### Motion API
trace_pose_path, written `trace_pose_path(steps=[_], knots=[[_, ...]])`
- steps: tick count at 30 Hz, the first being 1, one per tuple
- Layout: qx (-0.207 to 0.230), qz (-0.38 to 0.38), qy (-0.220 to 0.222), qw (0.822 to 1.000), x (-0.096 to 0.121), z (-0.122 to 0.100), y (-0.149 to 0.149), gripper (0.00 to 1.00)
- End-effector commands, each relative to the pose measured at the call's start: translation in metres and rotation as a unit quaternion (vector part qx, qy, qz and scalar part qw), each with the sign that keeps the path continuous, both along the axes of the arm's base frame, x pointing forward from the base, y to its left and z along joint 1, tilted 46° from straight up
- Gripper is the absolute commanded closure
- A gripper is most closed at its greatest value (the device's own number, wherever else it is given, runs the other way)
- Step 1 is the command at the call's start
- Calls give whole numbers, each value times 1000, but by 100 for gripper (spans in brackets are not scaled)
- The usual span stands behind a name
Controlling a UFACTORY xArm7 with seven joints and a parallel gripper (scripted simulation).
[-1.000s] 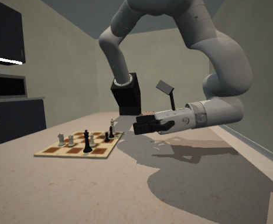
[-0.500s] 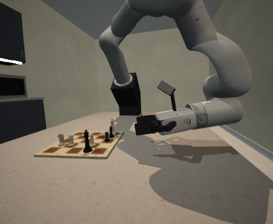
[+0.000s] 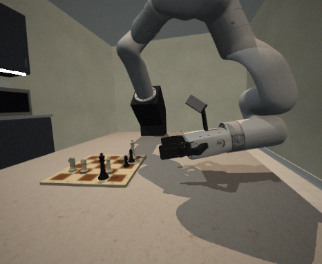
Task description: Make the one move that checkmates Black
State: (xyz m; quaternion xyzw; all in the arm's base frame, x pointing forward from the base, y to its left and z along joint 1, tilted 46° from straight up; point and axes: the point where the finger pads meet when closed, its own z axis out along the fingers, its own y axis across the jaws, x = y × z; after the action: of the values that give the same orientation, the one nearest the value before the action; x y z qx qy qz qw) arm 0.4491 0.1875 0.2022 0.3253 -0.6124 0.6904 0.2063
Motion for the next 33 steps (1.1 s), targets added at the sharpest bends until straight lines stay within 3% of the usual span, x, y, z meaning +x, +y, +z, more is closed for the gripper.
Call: trace_pose_path(steps=[1, 33], knots=[[1, 1, -1, 1000, 0, 1, 1, 0], [1, 1, -1, 1000, -2, 3, 1, 0]])
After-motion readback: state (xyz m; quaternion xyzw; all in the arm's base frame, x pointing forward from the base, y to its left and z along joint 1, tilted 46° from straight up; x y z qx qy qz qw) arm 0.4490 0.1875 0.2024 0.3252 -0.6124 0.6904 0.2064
